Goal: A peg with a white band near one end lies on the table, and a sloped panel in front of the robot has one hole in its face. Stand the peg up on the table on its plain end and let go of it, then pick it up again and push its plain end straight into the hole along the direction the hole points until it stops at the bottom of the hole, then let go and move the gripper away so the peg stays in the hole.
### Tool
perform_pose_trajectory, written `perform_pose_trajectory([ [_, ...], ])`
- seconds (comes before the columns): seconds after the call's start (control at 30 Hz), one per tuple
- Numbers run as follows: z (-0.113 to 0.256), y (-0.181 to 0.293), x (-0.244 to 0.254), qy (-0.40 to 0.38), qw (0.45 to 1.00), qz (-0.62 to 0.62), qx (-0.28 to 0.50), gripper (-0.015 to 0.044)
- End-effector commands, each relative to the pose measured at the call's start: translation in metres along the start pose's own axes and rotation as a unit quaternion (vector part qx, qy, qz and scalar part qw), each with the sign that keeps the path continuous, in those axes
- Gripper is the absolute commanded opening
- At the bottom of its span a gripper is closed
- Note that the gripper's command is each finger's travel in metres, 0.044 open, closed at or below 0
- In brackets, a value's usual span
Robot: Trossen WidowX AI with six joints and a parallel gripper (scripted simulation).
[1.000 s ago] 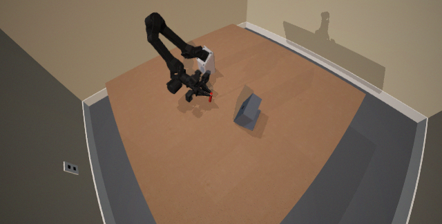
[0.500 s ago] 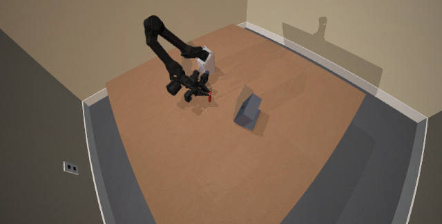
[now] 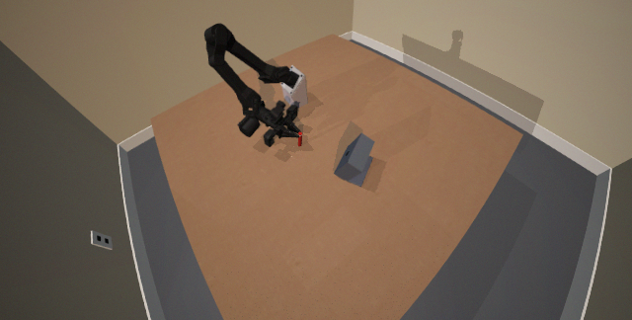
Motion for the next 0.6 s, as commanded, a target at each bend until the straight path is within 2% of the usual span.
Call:
perform_pose_trajectory([
  [0.0,0.0000,0.0010,0.0001,0.000,1.000,0.000,0.000,0.0049],
  [0.57,0.0029,0.0035,0.0014,0.000,1.000,0.000,-0.006,0.0049],
])
Point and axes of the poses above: the point midway between the two fingers, 35 mm back from their tips, its own z axis back along the fingers, its own x axis across the jaws, y = z × x, the point moved 2 cm from there along z, back along the fingers, and after that the axes turned 8 degrees about z, right-handed, at the moved point
